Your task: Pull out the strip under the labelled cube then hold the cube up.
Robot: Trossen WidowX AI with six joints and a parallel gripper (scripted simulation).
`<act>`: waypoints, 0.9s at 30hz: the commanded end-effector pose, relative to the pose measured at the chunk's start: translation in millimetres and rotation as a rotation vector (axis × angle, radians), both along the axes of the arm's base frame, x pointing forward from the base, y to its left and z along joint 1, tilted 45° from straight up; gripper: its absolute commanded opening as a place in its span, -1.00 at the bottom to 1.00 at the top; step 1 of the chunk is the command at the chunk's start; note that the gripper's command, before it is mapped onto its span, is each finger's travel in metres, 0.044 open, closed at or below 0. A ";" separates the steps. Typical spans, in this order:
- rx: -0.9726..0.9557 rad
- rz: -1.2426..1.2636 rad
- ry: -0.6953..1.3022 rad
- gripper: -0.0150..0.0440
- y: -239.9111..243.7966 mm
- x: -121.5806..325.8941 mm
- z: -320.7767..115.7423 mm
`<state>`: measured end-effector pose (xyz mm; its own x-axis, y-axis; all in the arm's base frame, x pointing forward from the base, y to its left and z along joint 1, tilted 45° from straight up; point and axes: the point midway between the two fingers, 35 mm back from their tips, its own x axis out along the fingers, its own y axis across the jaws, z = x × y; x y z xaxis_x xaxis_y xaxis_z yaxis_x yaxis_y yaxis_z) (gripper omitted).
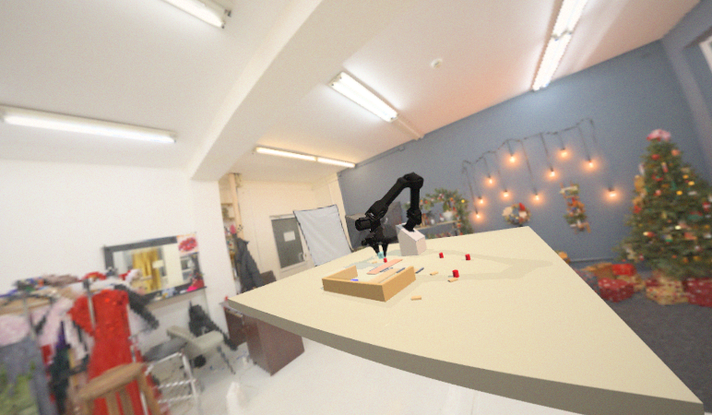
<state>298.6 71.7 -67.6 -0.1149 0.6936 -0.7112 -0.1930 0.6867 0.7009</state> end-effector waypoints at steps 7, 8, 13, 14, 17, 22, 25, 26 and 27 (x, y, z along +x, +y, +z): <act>-0.005 0.001 -0.006 -0.49 -25.7 -0.7 24.9; -0.005 0.001 -0.006 -0.49 -26.5 -0.7 25.8; -0.005 0.001 -0.006 -0.49 -26.5 -0.7 25.8; -0.005 0.001 -0.006 -0.49 -26.5 -0.7 25.8; -0.005 0.001 -0.006 -0.49 -26.5 -0.7 25.8; -0.005 0.001 -0.006 -0.49 -26.5 -0.7 25.8; -0.005 0.001 -0.006 -0.49 -26.5 -0.7 25.8; -0.005 0.001 -0.006 -0.49 -26.5 -0.7 25.8; -0.005 0.001 -0.006 -0.49 -26.5 -0.7 25.8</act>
